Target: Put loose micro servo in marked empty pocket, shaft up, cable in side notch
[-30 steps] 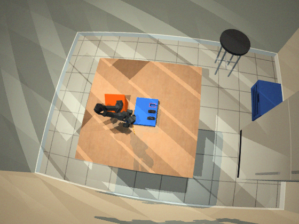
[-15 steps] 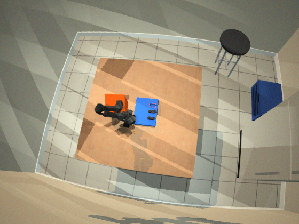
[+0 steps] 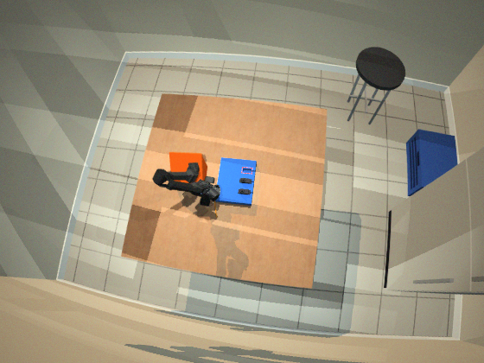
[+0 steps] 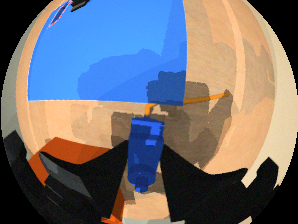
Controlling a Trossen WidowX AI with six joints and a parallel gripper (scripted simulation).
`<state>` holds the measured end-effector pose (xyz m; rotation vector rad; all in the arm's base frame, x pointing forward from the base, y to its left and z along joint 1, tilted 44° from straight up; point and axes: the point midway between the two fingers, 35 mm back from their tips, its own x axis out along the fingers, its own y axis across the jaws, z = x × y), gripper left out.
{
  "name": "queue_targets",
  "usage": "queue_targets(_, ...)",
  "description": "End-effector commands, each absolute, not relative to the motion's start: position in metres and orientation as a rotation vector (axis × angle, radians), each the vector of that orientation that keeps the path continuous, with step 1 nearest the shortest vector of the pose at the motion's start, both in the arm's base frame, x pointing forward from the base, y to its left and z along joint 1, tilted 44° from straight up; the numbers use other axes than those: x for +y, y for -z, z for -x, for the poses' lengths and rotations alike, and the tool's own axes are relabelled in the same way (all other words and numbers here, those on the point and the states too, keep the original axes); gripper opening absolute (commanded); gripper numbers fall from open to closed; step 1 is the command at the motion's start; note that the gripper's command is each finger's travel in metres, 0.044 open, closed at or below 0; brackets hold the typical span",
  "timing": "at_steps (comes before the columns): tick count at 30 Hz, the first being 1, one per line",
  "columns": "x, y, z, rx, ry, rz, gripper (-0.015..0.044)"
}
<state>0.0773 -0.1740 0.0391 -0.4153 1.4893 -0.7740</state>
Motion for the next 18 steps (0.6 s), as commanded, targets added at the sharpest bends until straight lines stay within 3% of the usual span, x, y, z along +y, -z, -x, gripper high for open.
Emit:
queue_targets(1,-0.167,-0.047,-0.083,1.479,0.776,0.406,0.0000)
queue_targets(18,-0.133,-0.064,-0.089,1.486,0.769,0.393,0.0000)
